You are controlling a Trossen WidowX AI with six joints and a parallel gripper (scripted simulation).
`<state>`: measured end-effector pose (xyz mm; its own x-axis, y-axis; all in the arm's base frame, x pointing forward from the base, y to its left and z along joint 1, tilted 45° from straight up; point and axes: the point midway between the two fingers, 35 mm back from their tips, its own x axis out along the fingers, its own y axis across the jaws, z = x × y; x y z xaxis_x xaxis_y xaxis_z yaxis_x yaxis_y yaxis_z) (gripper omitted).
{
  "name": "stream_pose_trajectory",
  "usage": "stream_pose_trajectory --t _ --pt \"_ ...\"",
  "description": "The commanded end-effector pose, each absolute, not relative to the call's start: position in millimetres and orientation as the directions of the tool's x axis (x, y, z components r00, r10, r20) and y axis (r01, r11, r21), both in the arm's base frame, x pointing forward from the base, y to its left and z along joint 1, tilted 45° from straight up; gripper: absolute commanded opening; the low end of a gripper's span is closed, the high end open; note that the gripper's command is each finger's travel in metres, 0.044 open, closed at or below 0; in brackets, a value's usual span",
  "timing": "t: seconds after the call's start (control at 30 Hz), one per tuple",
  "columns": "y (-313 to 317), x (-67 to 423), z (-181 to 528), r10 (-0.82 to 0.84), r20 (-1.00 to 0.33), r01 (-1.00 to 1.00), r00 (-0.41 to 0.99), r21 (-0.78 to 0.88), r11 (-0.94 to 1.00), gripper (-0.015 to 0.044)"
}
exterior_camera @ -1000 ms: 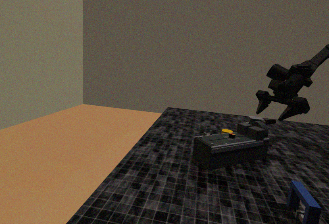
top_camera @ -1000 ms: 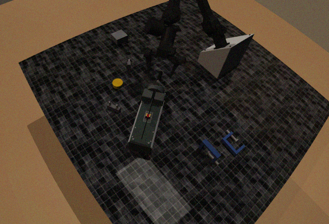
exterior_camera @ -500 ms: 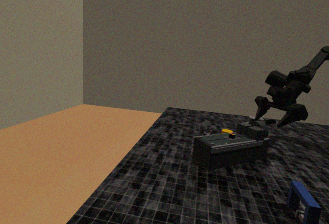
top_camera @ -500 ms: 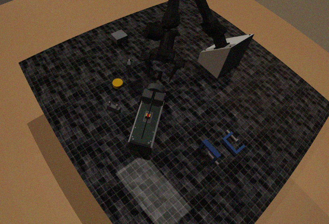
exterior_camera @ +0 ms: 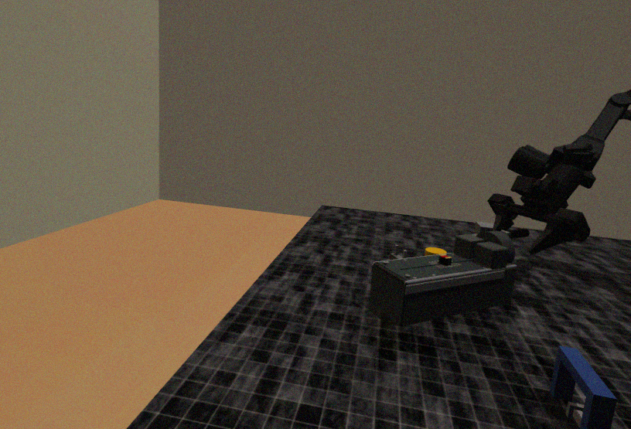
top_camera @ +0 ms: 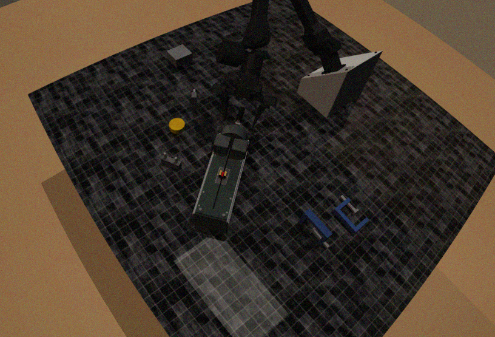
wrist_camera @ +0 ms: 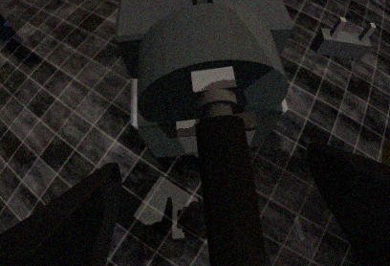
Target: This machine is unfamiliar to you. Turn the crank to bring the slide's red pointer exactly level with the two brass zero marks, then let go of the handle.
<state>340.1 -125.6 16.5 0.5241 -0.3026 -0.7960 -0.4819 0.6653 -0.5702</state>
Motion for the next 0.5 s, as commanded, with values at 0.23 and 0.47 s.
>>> stream_pose_trajectory --t 0.23,0.47 --pt "-125.9 340.2 15.9 -0.3 -0.795 -0.486 0.527 -0.571 0.661 0.0151" --pt "-125.9 340.2 15.9 -0.3 -0.795 -0.486 0.527 -0.571 0.661 0.0"
